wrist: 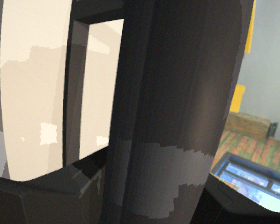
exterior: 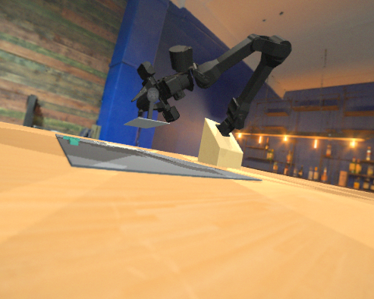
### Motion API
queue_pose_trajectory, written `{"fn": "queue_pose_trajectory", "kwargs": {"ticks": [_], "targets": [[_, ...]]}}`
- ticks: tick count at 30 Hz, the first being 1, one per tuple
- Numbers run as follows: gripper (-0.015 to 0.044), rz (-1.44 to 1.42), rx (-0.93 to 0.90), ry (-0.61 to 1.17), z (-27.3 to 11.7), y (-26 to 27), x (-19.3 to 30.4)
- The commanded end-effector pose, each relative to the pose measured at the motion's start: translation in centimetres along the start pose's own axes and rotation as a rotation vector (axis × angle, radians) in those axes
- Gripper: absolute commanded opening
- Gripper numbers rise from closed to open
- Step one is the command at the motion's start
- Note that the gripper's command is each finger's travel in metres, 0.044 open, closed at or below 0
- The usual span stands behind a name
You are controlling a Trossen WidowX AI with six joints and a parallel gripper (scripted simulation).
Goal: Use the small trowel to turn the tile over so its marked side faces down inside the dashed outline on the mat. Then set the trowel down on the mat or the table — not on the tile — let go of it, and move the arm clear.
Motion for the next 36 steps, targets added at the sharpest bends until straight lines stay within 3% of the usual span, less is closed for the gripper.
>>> {"fn": "queue_pose_trajectory", "kwargs": {"ticks": [1,36], "targets": [[0.0000,0.068,-0.010,0.031,1.0,-0.9,-0.8],[0.0000,0.614,-0.175,0.434,6.8,0.5,-8.7]]}}
Point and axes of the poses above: the point midway between the two fingers, 35 mm back from their tips, its own z axis out along the fingers, its own y axis across the jaws, x = y × z, the point moved 1 cm from there along -z, back along the fingers, and after that the axes turned 1 degree about z, right-handed, at the moved point
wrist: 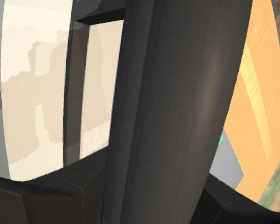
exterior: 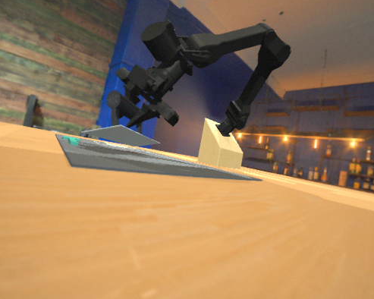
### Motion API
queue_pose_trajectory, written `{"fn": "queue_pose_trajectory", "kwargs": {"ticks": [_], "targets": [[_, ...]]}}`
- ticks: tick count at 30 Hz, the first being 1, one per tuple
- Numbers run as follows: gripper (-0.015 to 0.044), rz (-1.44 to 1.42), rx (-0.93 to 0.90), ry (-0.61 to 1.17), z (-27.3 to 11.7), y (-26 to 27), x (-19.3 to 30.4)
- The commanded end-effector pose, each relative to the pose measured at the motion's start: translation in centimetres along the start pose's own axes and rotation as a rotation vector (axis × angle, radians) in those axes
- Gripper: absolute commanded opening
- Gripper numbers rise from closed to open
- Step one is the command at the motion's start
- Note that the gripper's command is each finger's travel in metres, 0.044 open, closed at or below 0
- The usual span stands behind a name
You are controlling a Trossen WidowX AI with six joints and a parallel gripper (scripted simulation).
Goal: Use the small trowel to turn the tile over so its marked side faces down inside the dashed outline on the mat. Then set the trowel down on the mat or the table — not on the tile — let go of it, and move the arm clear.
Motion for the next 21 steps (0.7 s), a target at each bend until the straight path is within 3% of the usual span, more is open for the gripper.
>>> {"fn": "queue_pose_trajectory", "kwargs": {"ticks": [1,21], "targets": [[0.0000,0.071,0.017,0.049,-0.3,0.4,-0.9],[0.0000,0.333,0.100,0.324,-1.9,5.1,-2.7]]}}
Point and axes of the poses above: the point midway between the two fingers, 35 mm back from their tips, its own z axis out along the fingers, its own y axis across the jaws, x = y × z, the point moved 1 cm from there along -z, back along the fingers, and after that the axes turned 1 degree about z, right-handed, at the moved point
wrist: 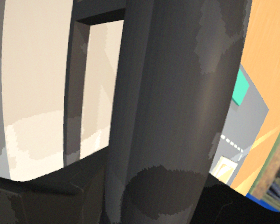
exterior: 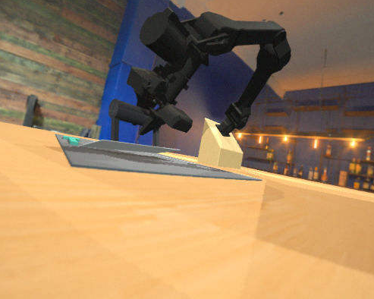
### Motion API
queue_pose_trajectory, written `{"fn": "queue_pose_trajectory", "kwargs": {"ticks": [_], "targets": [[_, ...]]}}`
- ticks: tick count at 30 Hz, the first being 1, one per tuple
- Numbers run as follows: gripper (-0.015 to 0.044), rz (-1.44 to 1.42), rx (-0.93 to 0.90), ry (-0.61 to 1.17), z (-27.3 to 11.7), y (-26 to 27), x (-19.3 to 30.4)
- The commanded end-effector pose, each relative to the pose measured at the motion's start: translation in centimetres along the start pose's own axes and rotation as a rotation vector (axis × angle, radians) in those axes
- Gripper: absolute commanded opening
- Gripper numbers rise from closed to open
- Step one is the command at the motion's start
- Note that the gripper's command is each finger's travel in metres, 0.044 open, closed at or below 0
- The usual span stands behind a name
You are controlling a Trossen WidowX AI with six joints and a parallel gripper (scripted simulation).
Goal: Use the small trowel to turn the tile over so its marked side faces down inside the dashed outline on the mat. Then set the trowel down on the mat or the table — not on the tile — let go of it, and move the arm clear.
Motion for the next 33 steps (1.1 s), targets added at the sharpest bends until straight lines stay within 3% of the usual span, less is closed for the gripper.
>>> {"fn": "queue_pose_trajectory", "kwargs": {"ticks": [1,23,33], "targets": [[0.0000,0.063,0.041,0.041,-1.0,0.6,0.0],[0.0000,0.293,0.270,0.263,-6.0,5.6,2.5],[0.0000,0.315,0.303,0.281,-6.7,6.1,2.9]]}}
Point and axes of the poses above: the point midway between the two fingers, 35 mm back from their tips, its own z axis out along the fingers, its own y axis across the jaws, x = y × z, the point moved 1 cm from there along -z, back along the fingers, and after that the axes turned 1 degree about z, right-handed, at the moved point
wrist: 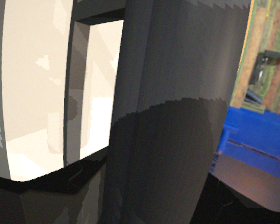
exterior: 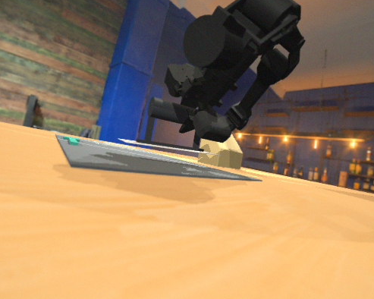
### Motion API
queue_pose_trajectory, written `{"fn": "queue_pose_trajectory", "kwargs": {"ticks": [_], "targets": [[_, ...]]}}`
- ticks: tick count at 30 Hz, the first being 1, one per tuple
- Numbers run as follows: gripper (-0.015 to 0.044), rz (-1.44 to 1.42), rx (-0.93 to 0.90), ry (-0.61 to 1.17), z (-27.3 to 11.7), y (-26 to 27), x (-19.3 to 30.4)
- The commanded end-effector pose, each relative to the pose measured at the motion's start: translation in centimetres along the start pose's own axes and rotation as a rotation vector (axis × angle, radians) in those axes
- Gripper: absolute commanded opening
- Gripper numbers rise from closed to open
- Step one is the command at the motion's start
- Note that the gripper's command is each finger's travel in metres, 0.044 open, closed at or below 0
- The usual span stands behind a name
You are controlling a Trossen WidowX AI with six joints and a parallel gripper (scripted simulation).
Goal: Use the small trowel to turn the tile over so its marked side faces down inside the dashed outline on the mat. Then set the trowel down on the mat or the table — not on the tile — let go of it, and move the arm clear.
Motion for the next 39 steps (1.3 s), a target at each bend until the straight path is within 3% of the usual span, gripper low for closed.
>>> {"fn": "queue_pose_trajectory", "kwargs": {"ticks": [1,26,37,39], "targets": [[0.0000,0.020,0.017,-0.004,-0.2,-0.5,-0.1],[0.0000,0.093,-0.030,0.053,1.8,2.3,-0.6],[0.0289,0.093,-0.030,0.053,1.8,2.3,-0.6],[0.0300,0.093,-0.030,0.053,1.8,2.3,-0.6]]}}
Point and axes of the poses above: the point midway between the two fingers, 35 mm back from their tips, its own z axis out along the fingers, its own y axis across the jaws, x = y × z, the point moved 1 cm from there along -z, back along the fingers, and after that the axes turned 1 degree about z, right-handed, at the moved point
